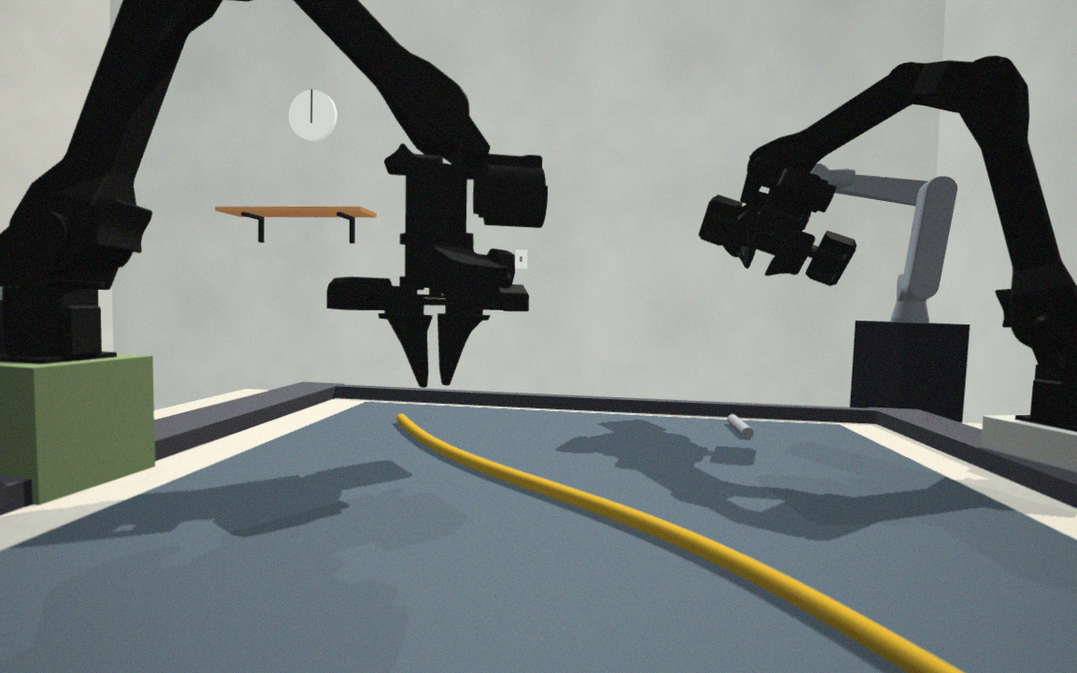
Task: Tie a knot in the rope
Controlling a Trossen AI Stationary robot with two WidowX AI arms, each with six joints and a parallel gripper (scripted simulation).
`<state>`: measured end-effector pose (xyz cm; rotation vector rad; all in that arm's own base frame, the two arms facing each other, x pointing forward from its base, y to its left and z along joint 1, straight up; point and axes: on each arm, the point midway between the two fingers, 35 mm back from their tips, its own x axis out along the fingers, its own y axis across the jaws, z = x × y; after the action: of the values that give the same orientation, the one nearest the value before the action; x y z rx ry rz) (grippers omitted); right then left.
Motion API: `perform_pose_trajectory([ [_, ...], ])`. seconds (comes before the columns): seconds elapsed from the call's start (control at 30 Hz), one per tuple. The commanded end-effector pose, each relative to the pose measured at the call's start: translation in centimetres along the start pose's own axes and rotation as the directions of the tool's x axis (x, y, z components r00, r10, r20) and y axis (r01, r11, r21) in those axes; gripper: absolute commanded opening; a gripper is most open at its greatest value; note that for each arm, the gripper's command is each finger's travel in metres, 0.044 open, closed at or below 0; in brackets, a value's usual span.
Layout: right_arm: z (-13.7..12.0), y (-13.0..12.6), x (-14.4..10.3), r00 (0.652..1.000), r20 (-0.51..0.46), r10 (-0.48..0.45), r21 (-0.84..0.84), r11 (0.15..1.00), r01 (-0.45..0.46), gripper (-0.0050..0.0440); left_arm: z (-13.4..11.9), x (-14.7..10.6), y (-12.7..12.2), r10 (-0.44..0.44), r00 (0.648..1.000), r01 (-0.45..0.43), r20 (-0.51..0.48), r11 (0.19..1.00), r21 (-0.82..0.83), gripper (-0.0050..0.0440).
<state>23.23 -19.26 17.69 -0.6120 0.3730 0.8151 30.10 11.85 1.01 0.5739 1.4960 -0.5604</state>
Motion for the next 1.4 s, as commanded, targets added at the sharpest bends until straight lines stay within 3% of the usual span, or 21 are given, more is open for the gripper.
perform_pose_trajectory([
  [0.0, 0.5, -0.3, -0.3, 1.000, -0.008, -0.011, -0.021, 1.000, 0.011, 0.0100, -1.1, 0.9, 1.5, 0.013, 1.000, -0.013, 0.012, 1.000, 0.010, 0.0100],
  [0.27, 0.5, -0.3, -0.3, 1.000, -0.008, -0.011, -0.021, 1.000, 0.011, 0.0100, -3.1, 2.3, 2.9, 0.013, 1.000, -0.013, 0.011, 1.000, 0.008, 0.0100],
  [0.67, 0.5, -0.3, -0.3, 1.000, -0.008, -0.011, -0.021, 1.000, 0.011, 0.0100, -3.1, 2.5, 2.9, 0.013, 1.000, -0.013, 0.011, 1.000, 0.008, 0.0100],
  [0.87, 0.5, -0.3, -0.3, 1.000, -0.008, -0.011, -0.021, 1.000, 0.011, 0.0100, -3.1, 4.8, 2.9, 0.012, 1.000, -0.013, 0.011, 1.000, 0.008, 0.0100],
  [1.37, 0.5, -0.3, -0.3, 1.000, -0.008, -0.011, -0.021, 1.000, 0.011, 0.0100, -3.1, 5.3, 2.9, 0.012, 1.000, -0.012, 0.011, 1.000, 0.008, 0.0100],
])
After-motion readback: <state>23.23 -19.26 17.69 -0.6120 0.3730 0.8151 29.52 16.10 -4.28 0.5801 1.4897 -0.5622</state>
